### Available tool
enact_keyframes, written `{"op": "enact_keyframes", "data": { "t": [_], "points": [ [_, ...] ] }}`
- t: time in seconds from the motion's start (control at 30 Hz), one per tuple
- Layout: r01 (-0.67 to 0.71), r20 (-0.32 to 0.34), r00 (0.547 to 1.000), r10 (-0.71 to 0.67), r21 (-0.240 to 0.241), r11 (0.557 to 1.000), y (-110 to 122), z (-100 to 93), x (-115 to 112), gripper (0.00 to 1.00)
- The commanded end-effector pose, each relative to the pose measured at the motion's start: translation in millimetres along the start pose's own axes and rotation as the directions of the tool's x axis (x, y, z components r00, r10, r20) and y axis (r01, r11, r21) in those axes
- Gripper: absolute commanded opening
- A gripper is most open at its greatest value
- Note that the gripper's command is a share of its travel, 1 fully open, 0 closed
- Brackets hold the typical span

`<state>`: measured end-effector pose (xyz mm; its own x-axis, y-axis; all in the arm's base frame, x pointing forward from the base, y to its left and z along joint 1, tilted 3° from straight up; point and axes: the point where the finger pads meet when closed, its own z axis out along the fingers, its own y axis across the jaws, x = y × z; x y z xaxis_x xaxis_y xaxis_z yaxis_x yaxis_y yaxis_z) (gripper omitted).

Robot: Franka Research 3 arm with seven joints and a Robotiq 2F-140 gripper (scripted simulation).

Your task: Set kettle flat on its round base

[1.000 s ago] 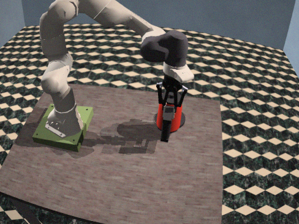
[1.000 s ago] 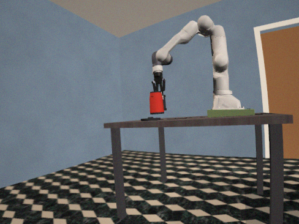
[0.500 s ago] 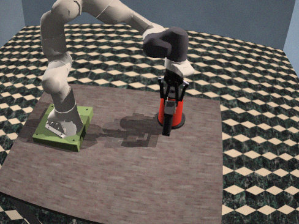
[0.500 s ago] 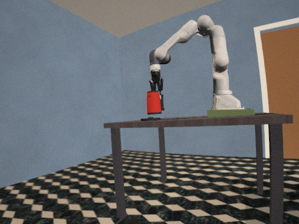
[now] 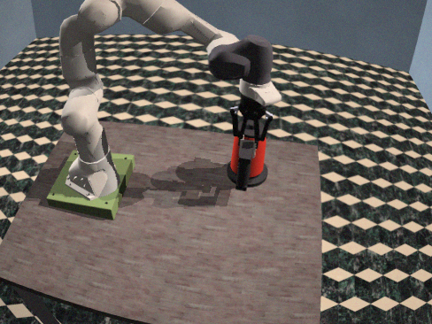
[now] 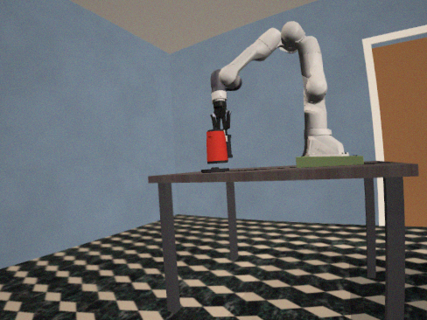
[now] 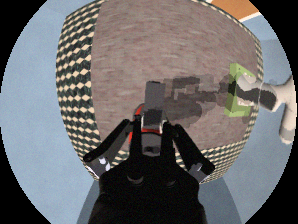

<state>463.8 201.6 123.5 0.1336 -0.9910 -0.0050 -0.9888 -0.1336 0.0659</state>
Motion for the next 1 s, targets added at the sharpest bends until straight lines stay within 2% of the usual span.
{"op": "enact_keyframes", "data": {
  "t": [0.0,0.5,0.97],
  "points": [
    [-0.031,0.004,1.0,0.031,0.008,0.999,-3,-4.2,-8,0.0],
    [-0.031,0.004,1.0,0.031,0.008,0.999,-2,-4.2,-21,0.0],
    [-0.031,0.004,1.0,0.031,0.008,0.999,-2,-4.2,-24,0.0]
  ]
}}
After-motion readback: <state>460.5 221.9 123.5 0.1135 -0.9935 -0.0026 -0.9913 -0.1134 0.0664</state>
